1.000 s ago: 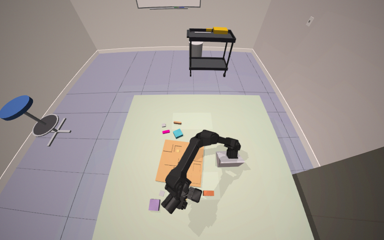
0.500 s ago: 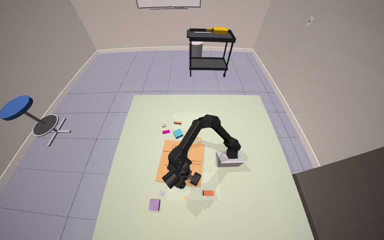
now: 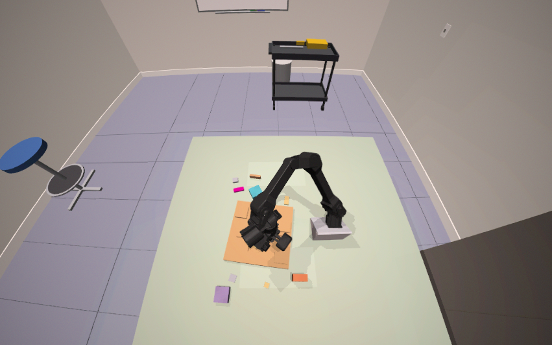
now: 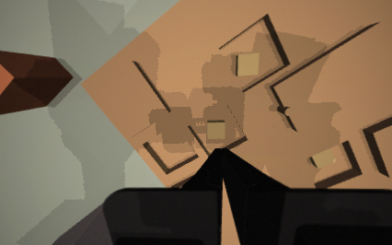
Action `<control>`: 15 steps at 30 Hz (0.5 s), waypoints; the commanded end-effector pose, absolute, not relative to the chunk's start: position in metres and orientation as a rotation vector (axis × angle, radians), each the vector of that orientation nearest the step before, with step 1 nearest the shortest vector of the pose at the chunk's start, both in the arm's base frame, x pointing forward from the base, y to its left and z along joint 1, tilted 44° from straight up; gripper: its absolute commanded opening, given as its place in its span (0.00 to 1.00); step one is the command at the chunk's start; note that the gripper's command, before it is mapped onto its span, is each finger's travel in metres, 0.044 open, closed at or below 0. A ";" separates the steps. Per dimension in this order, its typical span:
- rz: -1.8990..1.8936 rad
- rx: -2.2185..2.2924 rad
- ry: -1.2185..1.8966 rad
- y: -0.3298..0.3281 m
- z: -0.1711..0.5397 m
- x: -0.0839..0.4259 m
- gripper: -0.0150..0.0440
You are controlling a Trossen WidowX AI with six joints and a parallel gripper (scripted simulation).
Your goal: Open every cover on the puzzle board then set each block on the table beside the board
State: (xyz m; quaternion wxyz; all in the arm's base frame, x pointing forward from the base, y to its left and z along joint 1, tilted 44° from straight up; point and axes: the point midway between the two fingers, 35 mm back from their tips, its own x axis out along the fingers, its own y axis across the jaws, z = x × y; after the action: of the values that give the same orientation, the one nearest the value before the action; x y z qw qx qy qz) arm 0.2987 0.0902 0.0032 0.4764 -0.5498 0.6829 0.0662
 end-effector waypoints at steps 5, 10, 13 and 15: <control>0.154 -1.342 1.668 0.072 -0.012 0.300 0.25; 0.152 -1.343 1.668 0.055 -0.027 0.300 0.25; 0.151 -1.343 1.668 0.052 -0.029 0.300 0.25; 0.151 -1.343 1.668 0.052 -0.030 0.300 0.25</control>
State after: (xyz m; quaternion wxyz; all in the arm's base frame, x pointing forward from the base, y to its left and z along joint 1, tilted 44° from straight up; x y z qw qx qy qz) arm 0.2992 0.0530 -0.0283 0.4777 -0.5468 0.6849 0.0612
